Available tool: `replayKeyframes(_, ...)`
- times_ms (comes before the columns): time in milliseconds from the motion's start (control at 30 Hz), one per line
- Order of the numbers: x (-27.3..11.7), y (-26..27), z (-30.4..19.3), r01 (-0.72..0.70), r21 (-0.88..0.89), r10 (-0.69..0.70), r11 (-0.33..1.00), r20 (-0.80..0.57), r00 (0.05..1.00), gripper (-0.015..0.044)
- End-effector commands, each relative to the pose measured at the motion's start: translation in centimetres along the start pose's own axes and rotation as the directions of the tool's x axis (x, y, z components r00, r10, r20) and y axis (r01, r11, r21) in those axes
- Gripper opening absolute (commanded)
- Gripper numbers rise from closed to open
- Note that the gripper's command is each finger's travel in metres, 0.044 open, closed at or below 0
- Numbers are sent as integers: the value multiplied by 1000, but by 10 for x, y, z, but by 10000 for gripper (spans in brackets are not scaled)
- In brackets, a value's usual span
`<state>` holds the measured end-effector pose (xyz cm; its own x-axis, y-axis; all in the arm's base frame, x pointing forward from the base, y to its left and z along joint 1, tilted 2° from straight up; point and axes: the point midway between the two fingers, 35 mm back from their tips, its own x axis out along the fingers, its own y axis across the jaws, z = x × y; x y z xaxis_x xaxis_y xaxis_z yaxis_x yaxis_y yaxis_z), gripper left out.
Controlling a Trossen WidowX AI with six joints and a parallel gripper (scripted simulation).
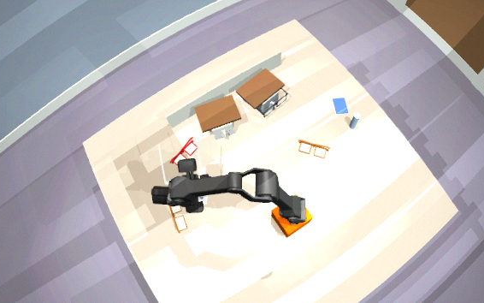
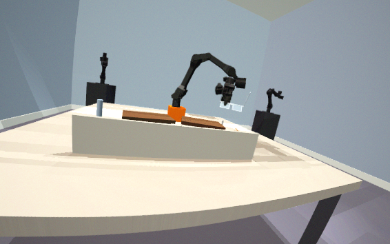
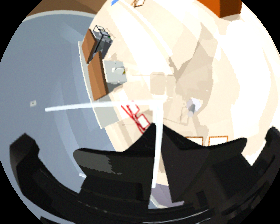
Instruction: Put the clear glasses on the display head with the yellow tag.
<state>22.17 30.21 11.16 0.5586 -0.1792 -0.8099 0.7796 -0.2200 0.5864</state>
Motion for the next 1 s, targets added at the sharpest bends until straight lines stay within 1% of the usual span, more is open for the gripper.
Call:
replayKeyframes(0,0,0,0,2,-4,-2,1000,0,1000,0)
replayKeyframes(333,6,4,6,23,-18,-23,1000,14,1000,0)
replayKeyframes(667,37,25,46,162,-89,-155,983,76,985,0)
replayKeyframes(967,59,37,85,288,-140,-276,947,100,956,0)
